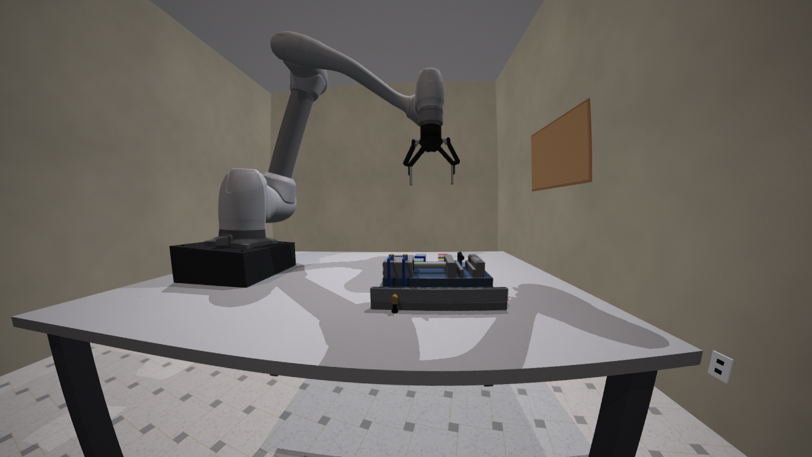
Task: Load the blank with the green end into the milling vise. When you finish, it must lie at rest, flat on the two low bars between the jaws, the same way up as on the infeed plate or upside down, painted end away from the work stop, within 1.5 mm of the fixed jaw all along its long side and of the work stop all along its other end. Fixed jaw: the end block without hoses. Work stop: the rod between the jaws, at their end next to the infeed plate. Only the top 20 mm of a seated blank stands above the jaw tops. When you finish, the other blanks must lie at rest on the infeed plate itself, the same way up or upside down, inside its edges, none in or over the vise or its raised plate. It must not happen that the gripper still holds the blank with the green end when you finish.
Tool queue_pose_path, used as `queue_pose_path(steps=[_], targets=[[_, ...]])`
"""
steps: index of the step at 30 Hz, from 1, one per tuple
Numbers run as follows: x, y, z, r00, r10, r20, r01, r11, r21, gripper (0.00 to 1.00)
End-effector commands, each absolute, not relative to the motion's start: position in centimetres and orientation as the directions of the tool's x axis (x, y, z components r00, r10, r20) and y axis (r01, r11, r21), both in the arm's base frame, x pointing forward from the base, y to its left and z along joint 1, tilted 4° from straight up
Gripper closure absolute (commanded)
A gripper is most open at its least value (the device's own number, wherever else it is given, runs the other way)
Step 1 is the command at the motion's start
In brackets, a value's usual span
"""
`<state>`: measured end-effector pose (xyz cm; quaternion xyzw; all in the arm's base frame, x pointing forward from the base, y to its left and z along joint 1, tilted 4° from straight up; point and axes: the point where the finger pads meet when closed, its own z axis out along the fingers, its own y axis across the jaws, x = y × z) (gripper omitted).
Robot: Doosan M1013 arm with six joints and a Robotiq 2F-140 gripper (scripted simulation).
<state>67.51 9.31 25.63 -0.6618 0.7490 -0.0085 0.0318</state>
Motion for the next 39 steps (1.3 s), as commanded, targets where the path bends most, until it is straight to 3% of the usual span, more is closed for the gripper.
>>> queue_pose_path(steps=[1,22,39], targets=[[67.5,9.3,25.6,-0.105,-0.994,-0.036,-0.993,0.107,-0.056,0.0],[67.5,9.3,25.6,-0.092,-0.995,-0.035,-0.994,0.094,-0.057,0.0],[68.6,15.2,25.9,-0.092,-0.995,-0.035,-0.994,0.094,-0.057,0.0]])
